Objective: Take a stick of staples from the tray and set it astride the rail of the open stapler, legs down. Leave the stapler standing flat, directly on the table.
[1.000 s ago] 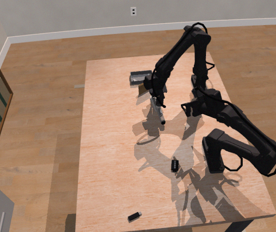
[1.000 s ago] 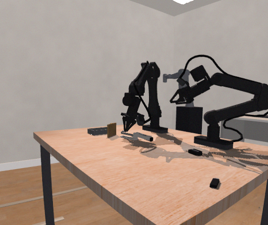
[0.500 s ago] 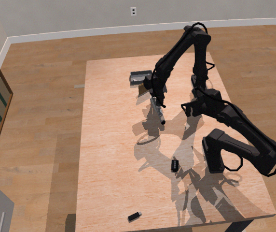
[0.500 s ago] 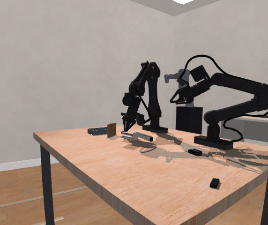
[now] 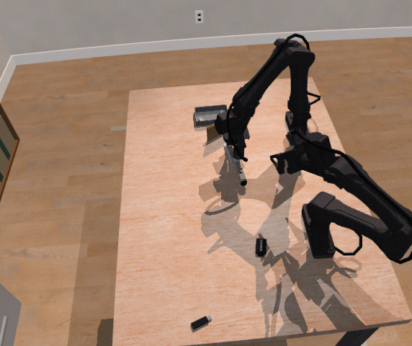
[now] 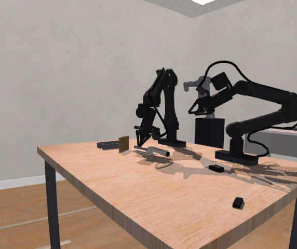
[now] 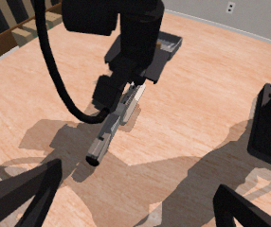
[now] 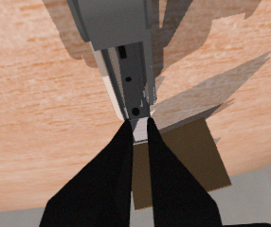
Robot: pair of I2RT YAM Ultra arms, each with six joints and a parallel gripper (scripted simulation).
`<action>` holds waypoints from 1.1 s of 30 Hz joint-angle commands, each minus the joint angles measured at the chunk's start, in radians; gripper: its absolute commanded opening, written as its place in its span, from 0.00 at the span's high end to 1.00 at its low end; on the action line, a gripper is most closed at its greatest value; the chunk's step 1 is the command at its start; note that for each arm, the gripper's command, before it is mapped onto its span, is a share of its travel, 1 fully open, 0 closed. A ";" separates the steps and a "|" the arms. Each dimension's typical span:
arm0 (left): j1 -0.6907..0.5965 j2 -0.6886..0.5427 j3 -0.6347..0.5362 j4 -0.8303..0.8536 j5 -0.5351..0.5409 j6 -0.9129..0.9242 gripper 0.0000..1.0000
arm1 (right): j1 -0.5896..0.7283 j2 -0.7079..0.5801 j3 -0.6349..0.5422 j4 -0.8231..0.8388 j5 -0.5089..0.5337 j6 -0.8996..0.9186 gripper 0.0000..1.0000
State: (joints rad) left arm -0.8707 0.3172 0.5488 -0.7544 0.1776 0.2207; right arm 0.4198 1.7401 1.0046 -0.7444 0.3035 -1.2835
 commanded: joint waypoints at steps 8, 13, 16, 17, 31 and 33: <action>0.007 -0.015 0.008 0.002 0.004 0.001 0.00 | -0.012 -0.007 -0.032 0.050 -0.005 -0.010 0.96; 0.007 -0.015 0.008 0.002 0.004 0.001 0.00 | -0.013 0.008 -0.037 0.060 -0.006 -0.008 0.96; 0.007 -0.015 0.008 0.002 0.004 0.001 0.00 | -0.013 0.013 -0.042 0.068 -0.007 -0.008 0.96; 0.007 -0.015 0.008 0.002 0.004 0.001 0.00 | -0.006 0.004 -0.027 0.049 -0.006 -0.002 0.96; 0.007 -0.015 0.008 0.002 0.004 0.001 0.00 | 0.015 -0.037 -0.031 0.009 0.002 0.018 0.81; 0.007 -0.015 0.008 0.002 0.004 0.001 0.00 | 0.022 -0.053 -0.037 0.009 0.003 0.022 0.81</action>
State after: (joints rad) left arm -0.8707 0.3172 0.5488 -0.7544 0.1776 0.2207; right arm 0.4236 1.7325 0.9844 -0.7181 0.3092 -1.2789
